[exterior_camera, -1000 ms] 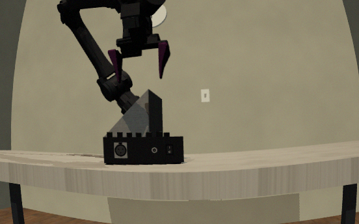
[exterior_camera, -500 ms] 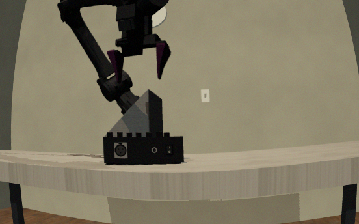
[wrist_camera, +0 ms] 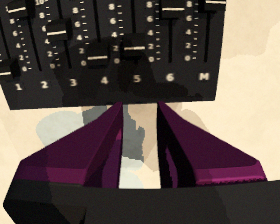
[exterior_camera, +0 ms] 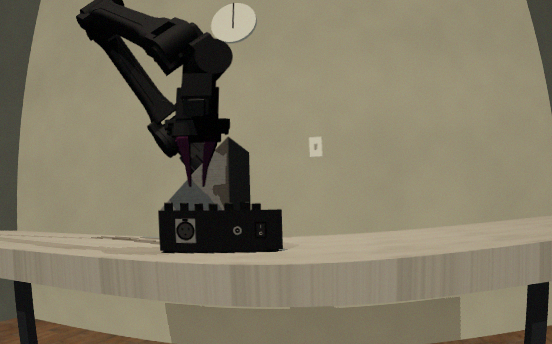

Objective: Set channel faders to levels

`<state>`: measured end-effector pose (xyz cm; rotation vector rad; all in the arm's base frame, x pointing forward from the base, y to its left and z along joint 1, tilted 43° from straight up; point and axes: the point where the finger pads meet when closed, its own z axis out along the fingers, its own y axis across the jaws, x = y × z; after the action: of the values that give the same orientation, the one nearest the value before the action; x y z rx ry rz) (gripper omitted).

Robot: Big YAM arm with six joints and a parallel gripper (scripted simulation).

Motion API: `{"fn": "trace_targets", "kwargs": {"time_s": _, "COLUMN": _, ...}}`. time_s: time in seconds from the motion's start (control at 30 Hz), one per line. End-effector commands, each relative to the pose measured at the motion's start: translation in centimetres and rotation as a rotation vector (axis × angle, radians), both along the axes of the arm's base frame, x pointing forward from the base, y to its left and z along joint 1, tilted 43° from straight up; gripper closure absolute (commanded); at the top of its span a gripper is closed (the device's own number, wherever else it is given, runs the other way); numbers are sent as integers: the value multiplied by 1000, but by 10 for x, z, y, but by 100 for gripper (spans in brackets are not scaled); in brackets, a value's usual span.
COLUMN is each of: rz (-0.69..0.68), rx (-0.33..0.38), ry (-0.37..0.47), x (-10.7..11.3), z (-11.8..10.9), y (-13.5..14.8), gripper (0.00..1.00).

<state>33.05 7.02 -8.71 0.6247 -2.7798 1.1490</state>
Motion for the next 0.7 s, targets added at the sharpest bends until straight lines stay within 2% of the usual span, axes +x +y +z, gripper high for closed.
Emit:
{"fn": "trace_targets", "kwargs": {"time_s": 0.0, "rz": 83, "rx": 33, "ry": -3, "x": 8, "z": 6, "y": 18, "gripper": 100}}
{"fn": "trace_targets", "kwargs": {"time_s": 0.1, "rz": 48, "rx": 30, "ry": -3, "x": 10, "z": 6, "y": 5, "gripper": 100}}
{"fn": "trace_targets", "kwargs": {"time_s": 0.67, "rz": 67, "rx": 25, "ry": 4, "x": 6, "z": 2, "y": 12, "gripper": 100}}
